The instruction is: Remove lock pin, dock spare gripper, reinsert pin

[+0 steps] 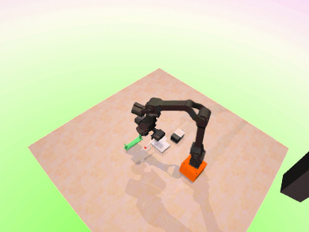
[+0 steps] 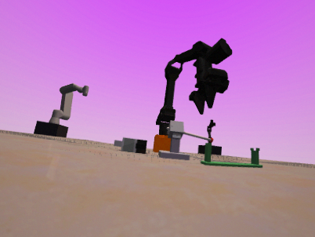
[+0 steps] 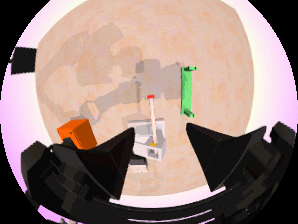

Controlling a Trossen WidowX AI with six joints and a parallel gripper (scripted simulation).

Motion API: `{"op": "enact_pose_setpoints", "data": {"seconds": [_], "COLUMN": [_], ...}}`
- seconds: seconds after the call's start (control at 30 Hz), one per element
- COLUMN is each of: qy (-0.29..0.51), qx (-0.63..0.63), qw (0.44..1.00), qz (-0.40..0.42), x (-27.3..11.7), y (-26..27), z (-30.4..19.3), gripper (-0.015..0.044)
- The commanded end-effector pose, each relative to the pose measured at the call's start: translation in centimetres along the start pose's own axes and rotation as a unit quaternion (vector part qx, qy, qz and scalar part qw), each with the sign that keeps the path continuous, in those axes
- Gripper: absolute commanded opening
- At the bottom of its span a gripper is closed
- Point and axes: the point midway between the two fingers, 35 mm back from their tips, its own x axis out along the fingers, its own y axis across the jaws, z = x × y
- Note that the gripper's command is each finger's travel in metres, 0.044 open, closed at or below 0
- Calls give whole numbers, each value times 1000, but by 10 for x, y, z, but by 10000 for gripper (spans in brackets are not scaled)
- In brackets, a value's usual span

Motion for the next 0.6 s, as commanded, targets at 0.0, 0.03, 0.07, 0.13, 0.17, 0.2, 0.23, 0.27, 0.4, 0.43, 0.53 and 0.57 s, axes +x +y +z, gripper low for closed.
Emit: {"op": "enact_pose_setpoints", "data": {"seconds": [0.0, 0.03, 0.07, 0.13, 0.17, 0.2, 0.23, 0.27, 0.4, 0.43, 0.53, 0.57], "qy": [2, 2, 2, 2, 2, 2, 2, 2, 2, 2, 2, 2], "qx": [1, 1, 1, 1, 1, 1, 1, 1, 1, 1, 1, 1], "qw": [1000, 1000, 1000, 1000, 1000, 1000, 1000, 1000, 1000, 1000, 1000, 1000], "qz": [16, 16, 16, 16, 16, 16, 16, 16, 16, 16, 16, 16], "x": [40, 48, 50, 50, 51, 52, 53, 54, 61, 62, 67, 69], "y": [7, 8, 8, 8, 8, 8, 8, 7, 7, 7, 7, 7], "z": [6, 7, 6, 6, 6, 6, 6, 6, 6, 6, 6, 6], "gripper": [300, 300, 300, 300, 300, 300, 300, 300, 300, 300, 300, 300]}}
